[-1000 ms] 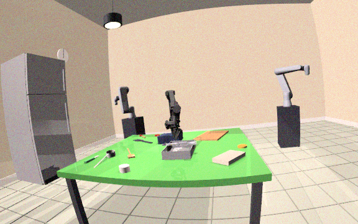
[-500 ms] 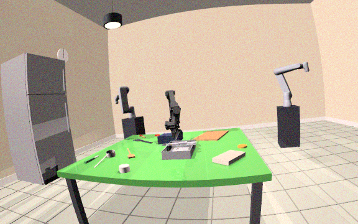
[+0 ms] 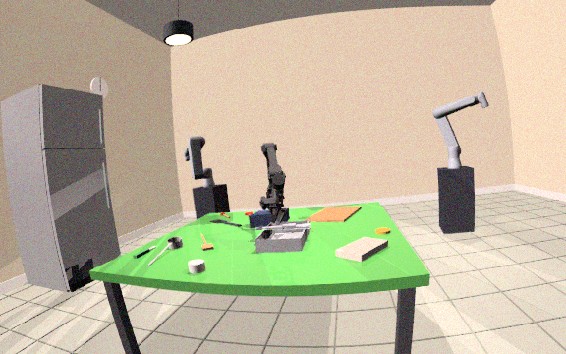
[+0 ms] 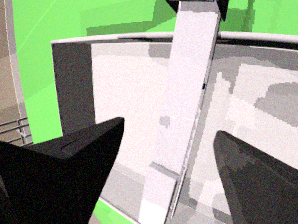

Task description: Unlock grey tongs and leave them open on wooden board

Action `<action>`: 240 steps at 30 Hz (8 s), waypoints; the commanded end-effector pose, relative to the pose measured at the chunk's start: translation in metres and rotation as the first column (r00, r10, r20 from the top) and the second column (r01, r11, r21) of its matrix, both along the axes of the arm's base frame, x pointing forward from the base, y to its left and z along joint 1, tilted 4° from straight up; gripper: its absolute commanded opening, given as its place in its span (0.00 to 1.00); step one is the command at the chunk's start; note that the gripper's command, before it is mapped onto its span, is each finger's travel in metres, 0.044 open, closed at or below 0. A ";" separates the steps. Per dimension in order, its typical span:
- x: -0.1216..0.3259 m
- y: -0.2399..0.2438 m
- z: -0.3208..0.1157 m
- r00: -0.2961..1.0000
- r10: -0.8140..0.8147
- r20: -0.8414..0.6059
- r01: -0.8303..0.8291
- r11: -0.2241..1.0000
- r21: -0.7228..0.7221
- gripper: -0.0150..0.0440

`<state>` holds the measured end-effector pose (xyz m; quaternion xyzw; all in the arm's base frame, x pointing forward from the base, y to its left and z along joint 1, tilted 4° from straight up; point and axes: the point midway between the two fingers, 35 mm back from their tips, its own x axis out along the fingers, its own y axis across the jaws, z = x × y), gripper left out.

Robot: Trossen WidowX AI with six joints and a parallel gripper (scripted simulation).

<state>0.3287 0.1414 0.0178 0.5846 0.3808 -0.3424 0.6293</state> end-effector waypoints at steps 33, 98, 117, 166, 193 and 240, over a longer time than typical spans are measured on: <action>0.021 -0.001 -0.044 1.000 -0.001 0.001 0.001 1.000 -0.004 0.61; 0.029 0.006 0.027 0.947 -0.001 -0.321 -0.011 0.999 -0.035 0.00; 0.026 0.007 0.029 0.867 -0.020 -0.497 -0.003 0.999 -0.045 0.00; -0.034 0.104 0.039 -0.134 0.862 -0.489 -0.989 -0.148 0.010 0.00; -0.086 0.157 0.046 -0.852 0.257 -0.456 -0.292 -0.956 0.006 0.00; -0.196 0.221 0.058 0.054 -0.882 -0.468 0.994 0.091 -0.058 0.00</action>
